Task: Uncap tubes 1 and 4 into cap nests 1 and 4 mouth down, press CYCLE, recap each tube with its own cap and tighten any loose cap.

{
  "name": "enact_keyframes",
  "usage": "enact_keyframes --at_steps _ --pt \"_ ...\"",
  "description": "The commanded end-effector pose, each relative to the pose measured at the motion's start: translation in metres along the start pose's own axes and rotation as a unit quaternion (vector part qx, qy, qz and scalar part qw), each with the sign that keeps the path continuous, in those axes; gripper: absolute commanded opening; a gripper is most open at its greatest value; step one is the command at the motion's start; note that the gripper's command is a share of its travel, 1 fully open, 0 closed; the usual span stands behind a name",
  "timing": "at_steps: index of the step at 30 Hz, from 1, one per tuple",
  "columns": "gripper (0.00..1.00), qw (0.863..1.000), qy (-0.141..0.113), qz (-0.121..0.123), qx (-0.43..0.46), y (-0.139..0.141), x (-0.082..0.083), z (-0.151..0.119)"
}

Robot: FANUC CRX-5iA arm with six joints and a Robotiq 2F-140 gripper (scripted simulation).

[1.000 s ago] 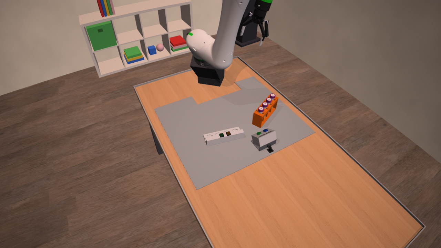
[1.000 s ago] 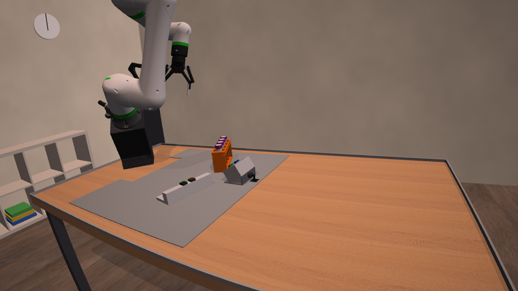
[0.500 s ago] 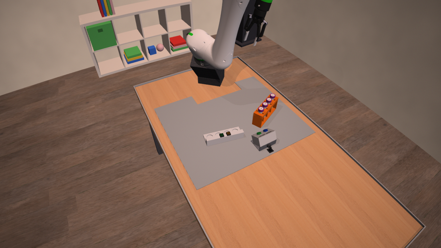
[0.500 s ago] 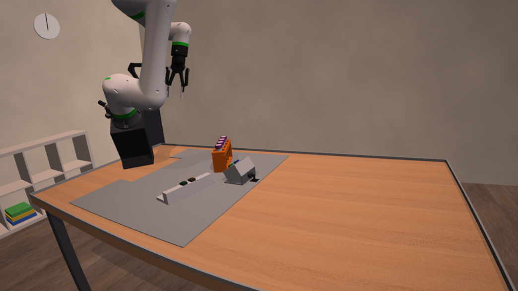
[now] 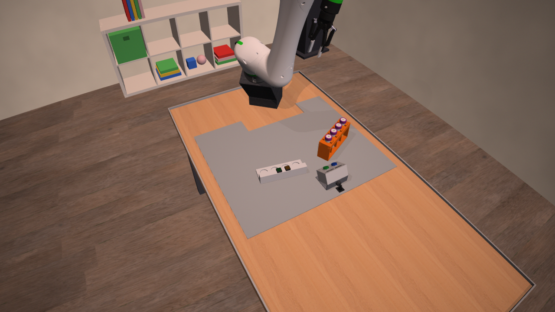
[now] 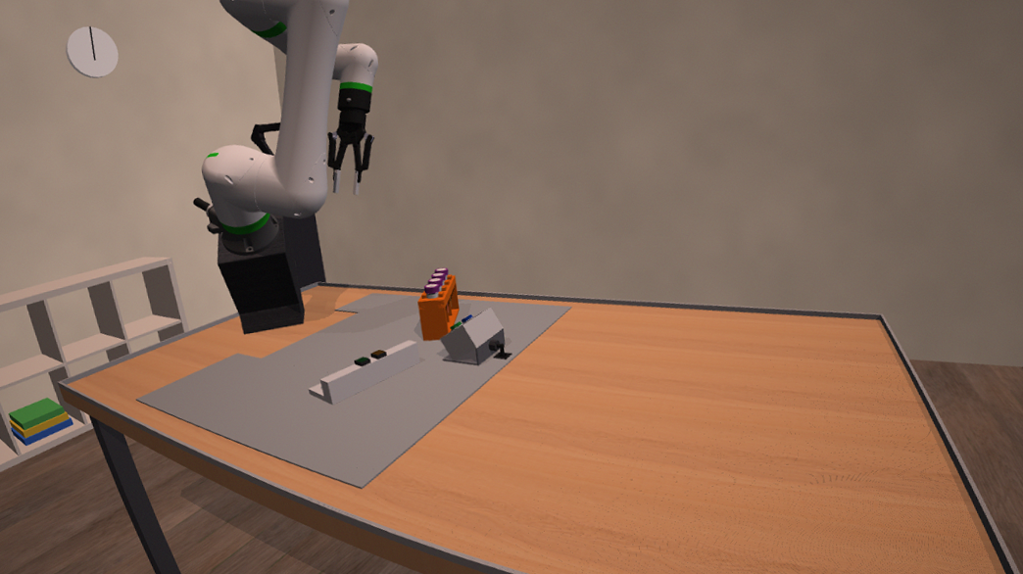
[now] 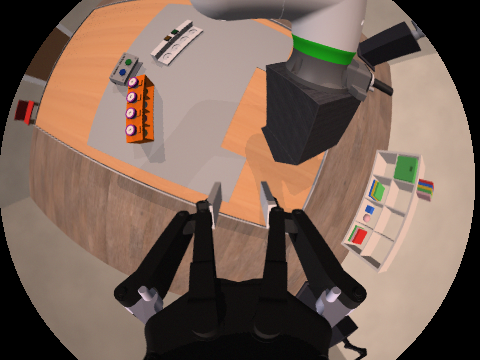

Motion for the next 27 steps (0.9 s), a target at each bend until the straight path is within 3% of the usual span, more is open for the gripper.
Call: enact_keyframes --at_steps 1,9,11,18,19,27 --pt "0.35 1.000 0.000 0.000 0.000 0.000 0.000 0.000" --pt "0.35 1.000 0.000 0.000 0.000 0.000 0.000 0.000" --pt "0.35 1.000 -0.019 -0.002 0.000 -0.010 -0.004 0.008" --pt "0.35 1.000 -0.019 -0.002 0.000 -0.042 -0.007 0.014" --pt "0.35 0.999 -0.035 -0.001 0.000 -0.046 -0.008 0.017" --pt "0.35 0.999 -0.036 -0.001 0.000 -0.073 -0.015 0.028"
Point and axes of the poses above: the point where the finger pads meet when closed, its own x axis back along the fingers, its own y axis across the jaws, z = x × y, the point moved 3 cm from there along x, back along the fingers, and after that the axes turned 5 degrees about -x, right-handed, at the moved point
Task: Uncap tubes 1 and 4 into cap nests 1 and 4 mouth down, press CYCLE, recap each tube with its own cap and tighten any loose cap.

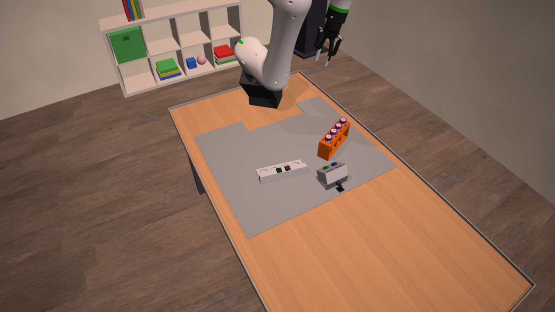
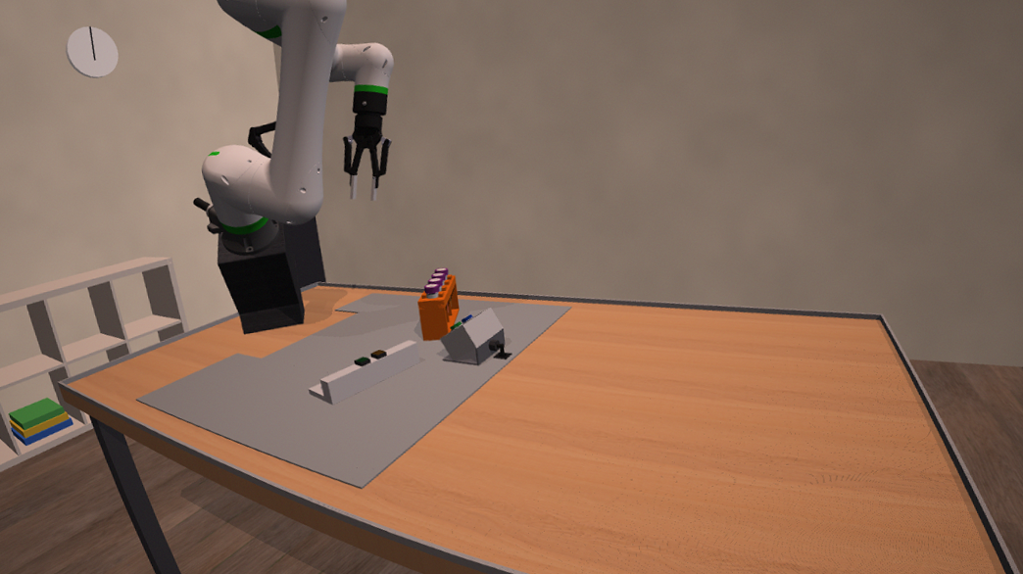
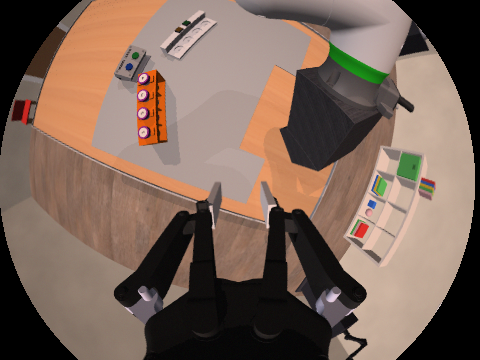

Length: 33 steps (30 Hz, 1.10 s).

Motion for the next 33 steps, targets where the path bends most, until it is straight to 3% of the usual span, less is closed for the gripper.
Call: enact_keyframes --at_steps 1,2,11,12,33 --pt "0.35 1.000 -0.001 0.000 0.000 -0.013 -0.002 0.005" --pt "0.35 1.000 -0.016 0.002 0.000 -0.017 -0.003 0.008" --pt "0.35 1.000 -0.016 0.002 0.000 -0.053 -0.013 0.028" --pt "0.35 1.000 -0.029 0.007 0.000 -0.056 -0.015 0.031" --pt "0.35 0.999 -0.040 0.014 0.000 -0.116 -0.040 0.080"
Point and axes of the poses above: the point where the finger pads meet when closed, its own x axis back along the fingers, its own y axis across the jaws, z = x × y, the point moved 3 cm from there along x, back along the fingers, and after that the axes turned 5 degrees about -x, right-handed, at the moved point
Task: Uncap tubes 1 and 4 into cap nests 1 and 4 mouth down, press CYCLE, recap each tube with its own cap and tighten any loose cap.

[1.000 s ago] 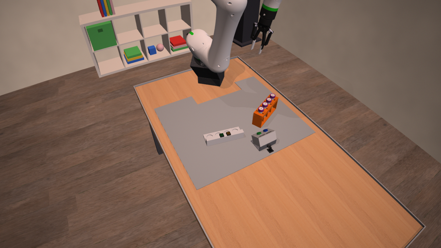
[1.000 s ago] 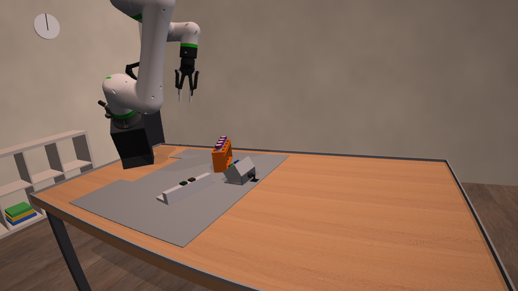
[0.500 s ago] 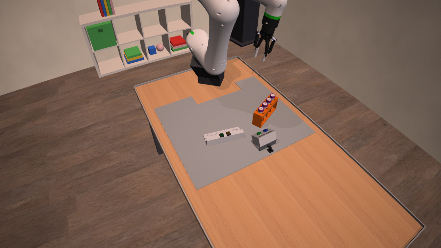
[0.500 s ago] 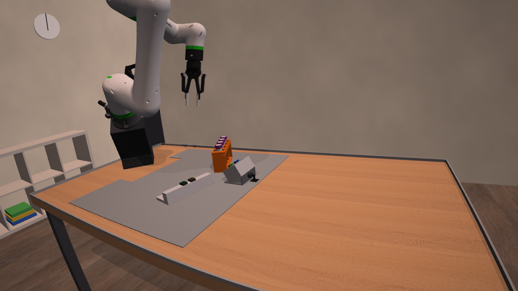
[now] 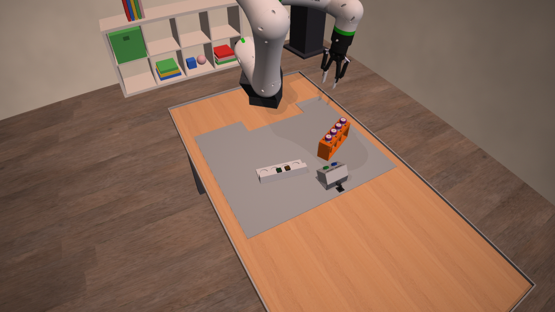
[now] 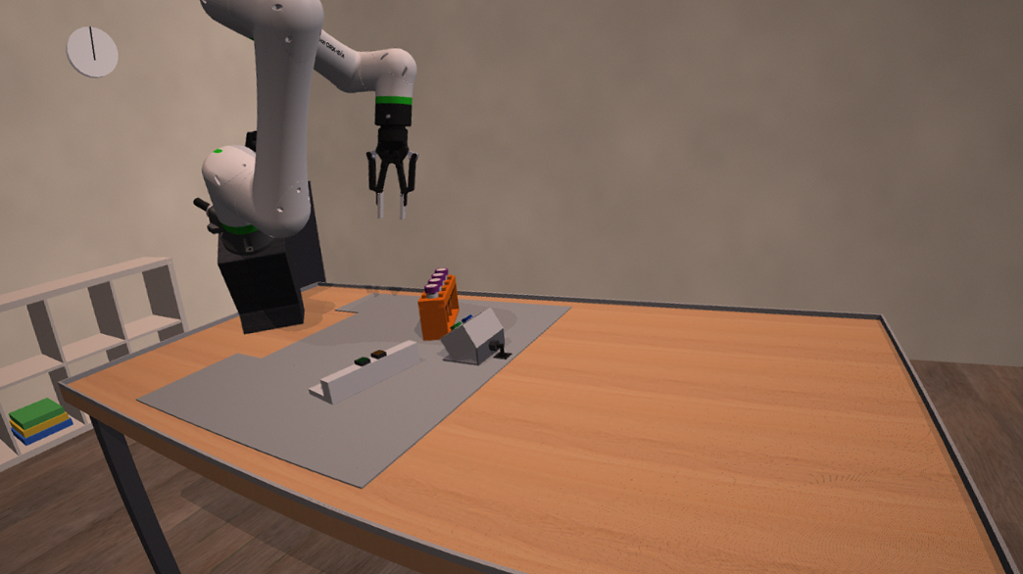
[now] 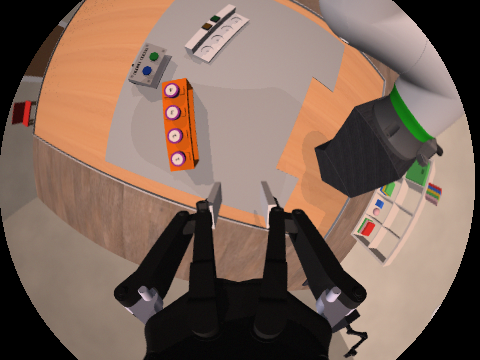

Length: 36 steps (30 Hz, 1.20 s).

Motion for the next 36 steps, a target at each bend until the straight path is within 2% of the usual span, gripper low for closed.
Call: enact_keyframes --at_steps 1,9,10,15,19,20,28,29,36 --pt "0.35 1.000 -0.009 0.008 0.001 -0.007 -0.003 0.007" --pt "0.35 1.000 -0.009 0.008 0.001 -0.030 -0.015 0.034" --pt "0.35 1.000 -0.015 0.017 0.002 -0.032 -0.017 0.038" --pt "0.35 1.000 -0.015 0.017 0.002 -0.046 -0.025 0.058" --pt "0.35 1.000 -0.015 0.017 0.002 -0.051 -0.028 0.065" --pt "0.35 0.999 -0.018 0.028 0.003 -0.052 -0.030 0.070" --pt "0.35 0.999 -0.018 0.028 0.003 -0.069 -0.043 0.101" --pt "0.35 0.999 -0.019 0.039 0.006 -0.070 -0.045 0.105" --pt "0.35 0.999 -0.019 0.039 0.006 -0.078 -0.054 0.127"
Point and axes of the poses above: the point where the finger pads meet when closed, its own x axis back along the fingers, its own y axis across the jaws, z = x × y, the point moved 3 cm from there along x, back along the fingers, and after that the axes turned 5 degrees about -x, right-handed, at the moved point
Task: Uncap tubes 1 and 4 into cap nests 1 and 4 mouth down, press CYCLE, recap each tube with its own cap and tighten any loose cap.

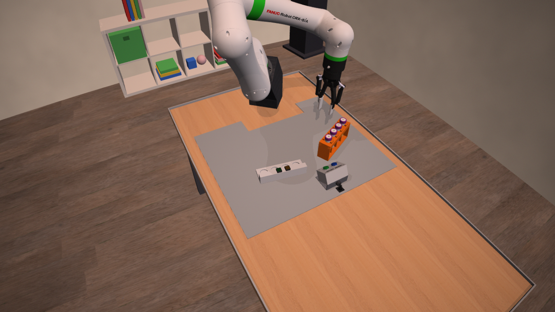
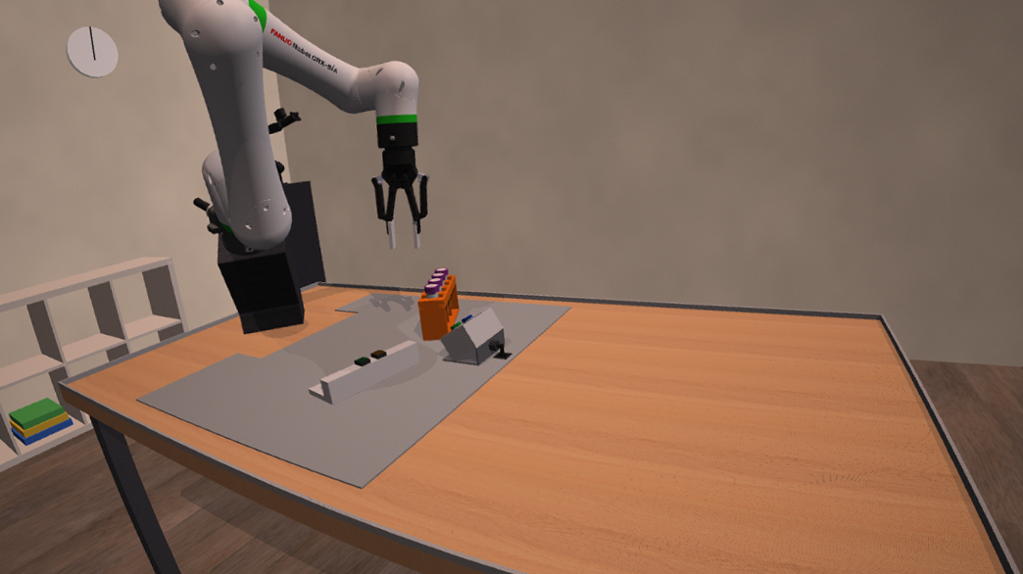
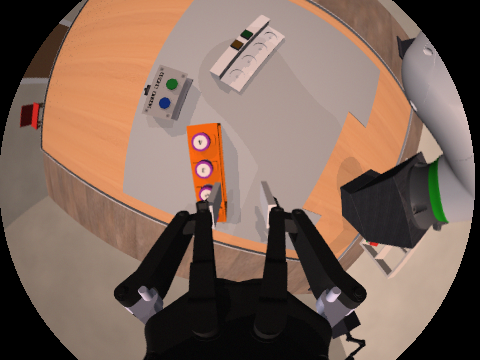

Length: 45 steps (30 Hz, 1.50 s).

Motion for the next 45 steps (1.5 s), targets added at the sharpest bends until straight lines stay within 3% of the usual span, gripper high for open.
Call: enact_keyframes --at_steps 1,3,11,12,21,26,42,45 --pt "0.35 1.000 -0.001 0.001 0.000 -0.006 -0.006 0.014" --pt "0.35 1.000 0.001 0.012 0.004 -0.007 -0.009 0.023" --pt "0.35 1.000 0.001 0.012 0.004 -0.014 -0.021 0.055" --pt "0.35 1.000 0.006 0.022 0.008 -0.014 -0.022 0.059" --pt "0.35 1.000 0.006 0.022 0.008 -0.017 -0.033 0.091" --pt "0.35 0.999 0.013 0.033 0.014 -0.015 -0.045 0.126" --pt "0.35 0.999 0.013 0.033 0.014 -0.015 -0.045 0.126" --pt "0.35 0.993 0.008 0.034 -0.110 -0.019 -0.045 0.102"
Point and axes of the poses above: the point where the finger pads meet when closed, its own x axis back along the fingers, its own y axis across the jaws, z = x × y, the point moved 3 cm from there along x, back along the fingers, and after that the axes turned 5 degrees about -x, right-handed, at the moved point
